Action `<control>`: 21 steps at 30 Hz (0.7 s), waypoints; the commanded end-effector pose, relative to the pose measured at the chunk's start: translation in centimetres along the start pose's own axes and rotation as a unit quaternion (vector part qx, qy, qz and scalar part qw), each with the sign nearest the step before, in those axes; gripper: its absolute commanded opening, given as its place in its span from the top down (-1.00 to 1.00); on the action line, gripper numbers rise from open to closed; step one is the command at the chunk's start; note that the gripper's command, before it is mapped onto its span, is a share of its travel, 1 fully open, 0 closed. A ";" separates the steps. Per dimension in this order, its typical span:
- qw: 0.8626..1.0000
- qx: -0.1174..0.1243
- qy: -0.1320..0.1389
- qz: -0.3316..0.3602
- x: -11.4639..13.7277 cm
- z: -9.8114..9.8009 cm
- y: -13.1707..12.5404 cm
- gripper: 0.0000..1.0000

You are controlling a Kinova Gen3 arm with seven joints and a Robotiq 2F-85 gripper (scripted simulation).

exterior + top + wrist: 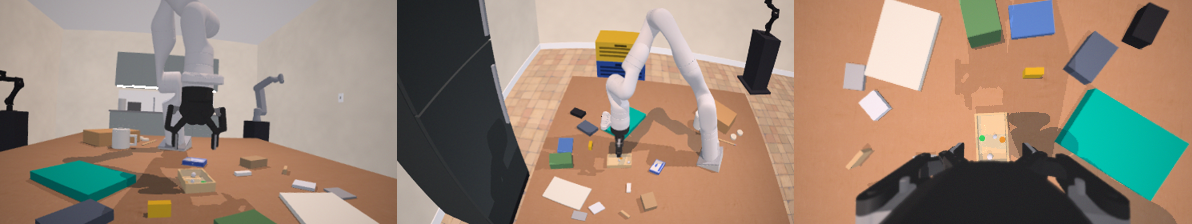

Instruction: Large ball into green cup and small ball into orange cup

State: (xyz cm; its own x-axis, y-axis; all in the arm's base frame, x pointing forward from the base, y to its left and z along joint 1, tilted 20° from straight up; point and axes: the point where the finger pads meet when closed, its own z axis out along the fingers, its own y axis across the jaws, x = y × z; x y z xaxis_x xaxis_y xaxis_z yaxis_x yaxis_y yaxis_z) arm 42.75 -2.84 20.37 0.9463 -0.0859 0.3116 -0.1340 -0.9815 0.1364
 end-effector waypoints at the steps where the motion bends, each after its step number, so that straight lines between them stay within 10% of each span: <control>1: 1.000 0.000 0.001 -0.003 0.0 0.0 -0.1 -1.00; 21: 1.000 -0.001 0.003 -0.025 -0.1 0.1 -0.3 -1.00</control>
State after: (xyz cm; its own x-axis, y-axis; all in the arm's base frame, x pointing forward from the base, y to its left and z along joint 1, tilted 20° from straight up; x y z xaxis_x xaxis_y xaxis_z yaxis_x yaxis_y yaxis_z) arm 42.70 -2.59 20.19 0.9501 -0.0372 0.3096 -0.0887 -0.9841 0.1538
